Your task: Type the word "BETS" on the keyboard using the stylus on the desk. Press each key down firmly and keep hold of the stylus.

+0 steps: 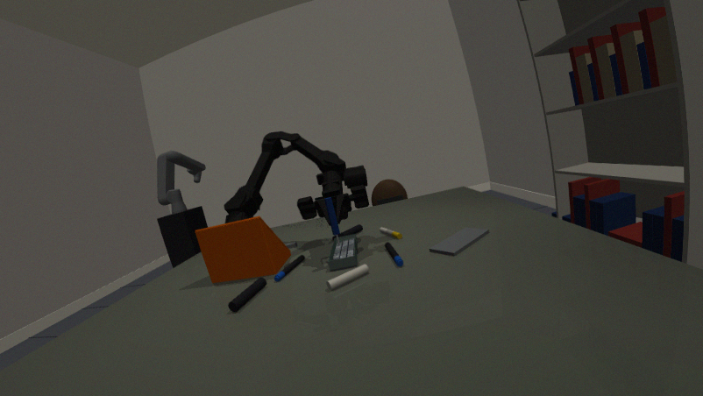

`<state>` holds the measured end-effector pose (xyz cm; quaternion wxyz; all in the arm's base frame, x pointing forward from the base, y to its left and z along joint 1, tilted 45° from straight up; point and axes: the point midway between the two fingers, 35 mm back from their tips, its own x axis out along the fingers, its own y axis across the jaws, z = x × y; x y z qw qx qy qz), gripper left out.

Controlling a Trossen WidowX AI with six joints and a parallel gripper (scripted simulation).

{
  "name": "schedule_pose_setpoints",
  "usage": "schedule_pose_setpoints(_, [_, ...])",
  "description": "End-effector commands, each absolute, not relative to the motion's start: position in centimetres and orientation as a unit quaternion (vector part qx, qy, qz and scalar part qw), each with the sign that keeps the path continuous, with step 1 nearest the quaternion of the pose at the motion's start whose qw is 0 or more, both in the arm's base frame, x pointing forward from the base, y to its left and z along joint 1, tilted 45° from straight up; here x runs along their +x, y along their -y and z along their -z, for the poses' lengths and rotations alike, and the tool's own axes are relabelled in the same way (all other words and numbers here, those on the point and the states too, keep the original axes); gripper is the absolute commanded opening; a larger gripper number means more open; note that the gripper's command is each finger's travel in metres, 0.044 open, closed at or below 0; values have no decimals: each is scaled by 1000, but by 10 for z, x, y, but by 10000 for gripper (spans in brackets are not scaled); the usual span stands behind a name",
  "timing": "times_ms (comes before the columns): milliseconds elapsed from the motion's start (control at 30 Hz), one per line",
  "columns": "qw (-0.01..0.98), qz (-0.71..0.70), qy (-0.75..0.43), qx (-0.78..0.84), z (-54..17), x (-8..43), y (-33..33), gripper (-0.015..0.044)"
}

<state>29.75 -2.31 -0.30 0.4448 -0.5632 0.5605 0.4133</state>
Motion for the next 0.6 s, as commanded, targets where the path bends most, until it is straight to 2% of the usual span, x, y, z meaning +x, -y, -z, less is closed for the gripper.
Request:
schedule_pose_setpoints(0, [447, -412, -558, -565, -8, 304, 12, 0])
schedule_pose_setpoints(567, [449, -413, -556, -565, -83, 313, -57, 0])
